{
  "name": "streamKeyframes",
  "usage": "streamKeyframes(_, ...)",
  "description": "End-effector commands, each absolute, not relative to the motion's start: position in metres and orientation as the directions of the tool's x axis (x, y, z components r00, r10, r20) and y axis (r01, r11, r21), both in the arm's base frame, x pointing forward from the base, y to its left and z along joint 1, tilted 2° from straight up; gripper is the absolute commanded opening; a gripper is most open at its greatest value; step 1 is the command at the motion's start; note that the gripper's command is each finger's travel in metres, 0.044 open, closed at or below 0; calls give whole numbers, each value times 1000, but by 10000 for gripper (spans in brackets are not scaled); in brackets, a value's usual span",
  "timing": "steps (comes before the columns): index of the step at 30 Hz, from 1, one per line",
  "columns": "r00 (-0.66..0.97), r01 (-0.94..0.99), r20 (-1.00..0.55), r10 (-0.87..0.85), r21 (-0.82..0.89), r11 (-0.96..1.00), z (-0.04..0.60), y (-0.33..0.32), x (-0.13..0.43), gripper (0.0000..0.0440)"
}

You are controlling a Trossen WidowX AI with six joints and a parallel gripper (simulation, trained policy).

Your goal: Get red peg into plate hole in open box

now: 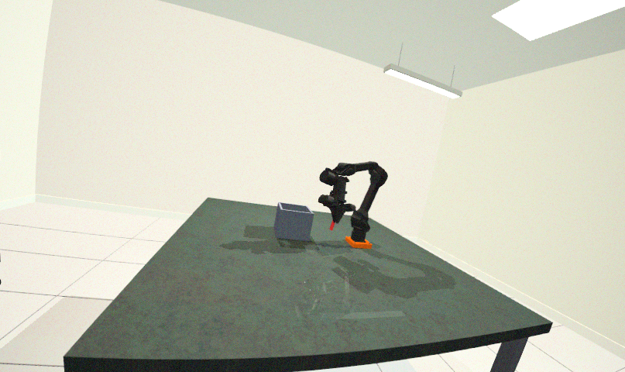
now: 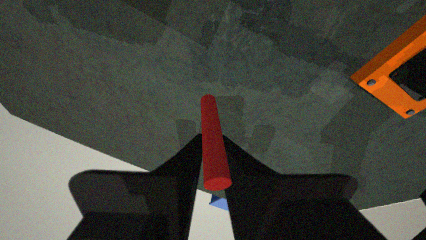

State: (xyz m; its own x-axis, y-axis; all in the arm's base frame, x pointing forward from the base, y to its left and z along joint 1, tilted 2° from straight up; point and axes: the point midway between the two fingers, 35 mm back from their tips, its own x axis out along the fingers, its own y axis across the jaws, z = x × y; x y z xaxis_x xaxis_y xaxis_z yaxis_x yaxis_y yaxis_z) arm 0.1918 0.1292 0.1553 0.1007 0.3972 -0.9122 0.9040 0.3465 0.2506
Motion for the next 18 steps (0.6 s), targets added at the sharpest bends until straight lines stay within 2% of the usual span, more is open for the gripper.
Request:
streamKeyframes(1,150,892,-909,389,294,343,171,121,197,0)
streamKeyframes(9,256,871,-908,333,366,328,204,95,211,0)
streamKeyframes(18,299,883,-924,239,363,297,218,60,225,0)
